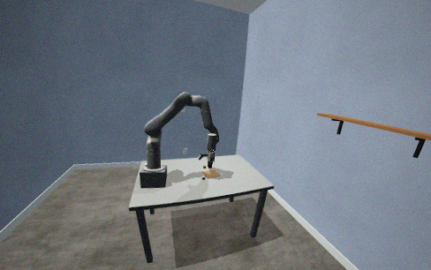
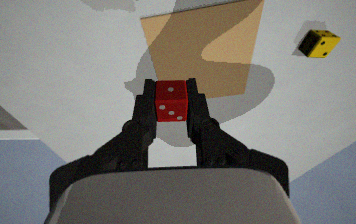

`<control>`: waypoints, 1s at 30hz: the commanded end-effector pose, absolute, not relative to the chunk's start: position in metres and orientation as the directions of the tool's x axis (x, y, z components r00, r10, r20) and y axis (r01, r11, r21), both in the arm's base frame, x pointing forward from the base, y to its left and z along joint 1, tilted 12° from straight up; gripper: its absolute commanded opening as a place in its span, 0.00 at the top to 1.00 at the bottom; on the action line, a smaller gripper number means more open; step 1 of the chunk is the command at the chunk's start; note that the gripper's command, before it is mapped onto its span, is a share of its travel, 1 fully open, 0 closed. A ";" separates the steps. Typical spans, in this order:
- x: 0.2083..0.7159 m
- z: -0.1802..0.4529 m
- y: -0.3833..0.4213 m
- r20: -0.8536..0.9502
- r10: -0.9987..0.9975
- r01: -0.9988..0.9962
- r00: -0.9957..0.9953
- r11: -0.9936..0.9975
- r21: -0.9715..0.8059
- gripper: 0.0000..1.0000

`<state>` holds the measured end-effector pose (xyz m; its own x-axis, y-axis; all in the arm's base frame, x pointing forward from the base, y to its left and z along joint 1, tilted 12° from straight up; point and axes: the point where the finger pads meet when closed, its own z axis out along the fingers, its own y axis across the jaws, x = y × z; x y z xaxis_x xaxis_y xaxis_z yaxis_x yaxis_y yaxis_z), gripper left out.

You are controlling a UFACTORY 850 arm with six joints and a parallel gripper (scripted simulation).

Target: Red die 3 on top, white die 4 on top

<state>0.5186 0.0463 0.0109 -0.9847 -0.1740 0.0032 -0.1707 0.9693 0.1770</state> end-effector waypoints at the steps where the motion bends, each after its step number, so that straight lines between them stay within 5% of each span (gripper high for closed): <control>1: 0.519 0.013 0.050 -0.051 -0.312 -0.316 -0.949 0.929 0.195 0.79; 30: 0.513 0.018 0.072 -0.181 -0.908 -0.926 -0.377 0.367 0.088 0.79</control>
